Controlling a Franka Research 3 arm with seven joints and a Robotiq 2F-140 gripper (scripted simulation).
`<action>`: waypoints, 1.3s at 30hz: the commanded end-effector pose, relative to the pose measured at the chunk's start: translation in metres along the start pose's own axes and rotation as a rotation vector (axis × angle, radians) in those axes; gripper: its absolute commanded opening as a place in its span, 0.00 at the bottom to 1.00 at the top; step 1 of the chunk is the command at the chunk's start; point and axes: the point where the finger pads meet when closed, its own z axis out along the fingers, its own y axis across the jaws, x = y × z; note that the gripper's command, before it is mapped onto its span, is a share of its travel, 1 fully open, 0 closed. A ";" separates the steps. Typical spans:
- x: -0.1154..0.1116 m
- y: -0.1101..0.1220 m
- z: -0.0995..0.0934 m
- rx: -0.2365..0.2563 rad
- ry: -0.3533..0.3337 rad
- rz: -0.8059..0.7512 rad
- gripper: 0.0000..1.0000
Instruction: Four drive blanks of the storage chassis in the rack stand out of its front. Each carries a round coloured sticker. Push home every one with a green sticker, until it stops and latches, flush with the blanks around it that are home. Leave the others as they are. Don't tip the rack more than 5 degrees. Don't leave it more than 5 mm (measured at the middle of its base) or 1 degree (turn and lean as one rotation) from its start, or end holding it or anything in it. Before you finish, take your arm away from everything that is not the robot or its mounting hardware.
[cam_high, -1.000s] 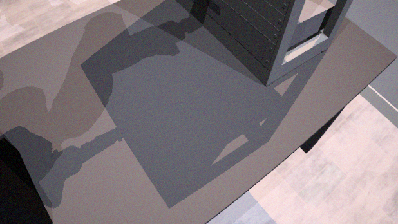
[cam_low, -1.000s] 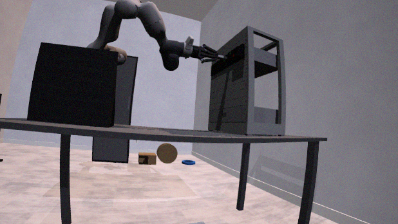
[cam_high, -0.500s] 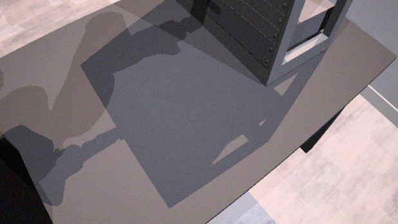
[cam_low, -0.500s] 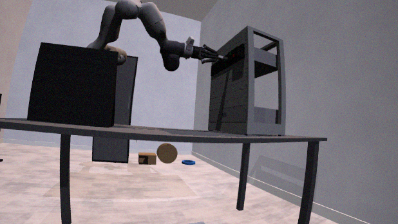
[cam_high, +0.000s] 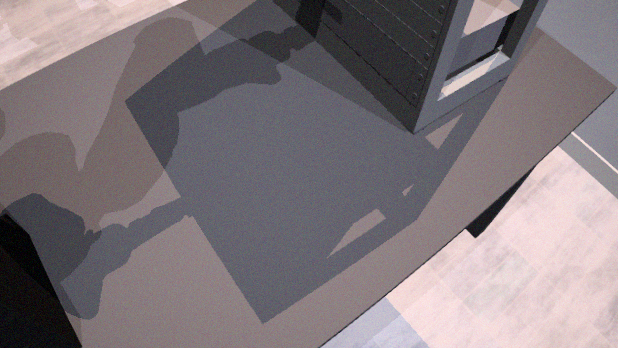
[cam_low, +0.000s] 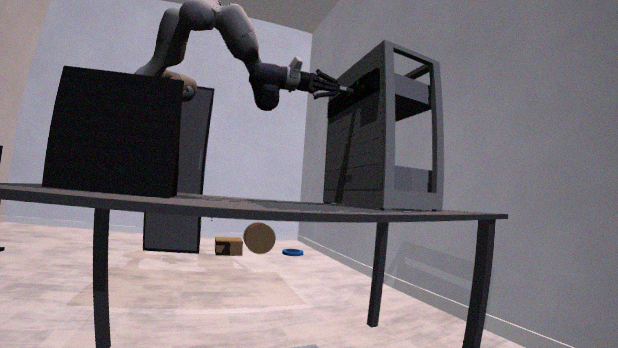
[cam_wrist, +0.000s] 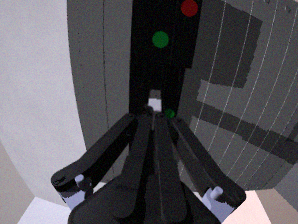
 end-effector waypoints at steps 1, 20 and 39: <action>-0.003 0.004 0.002 -0.010 -0.006 0.008 0.00; -0.003 0.003 0.005 -0.010 -0.006 0.008 0.00; -0.003 0.003 0.008 -0.010 -0.006 0.008 0.00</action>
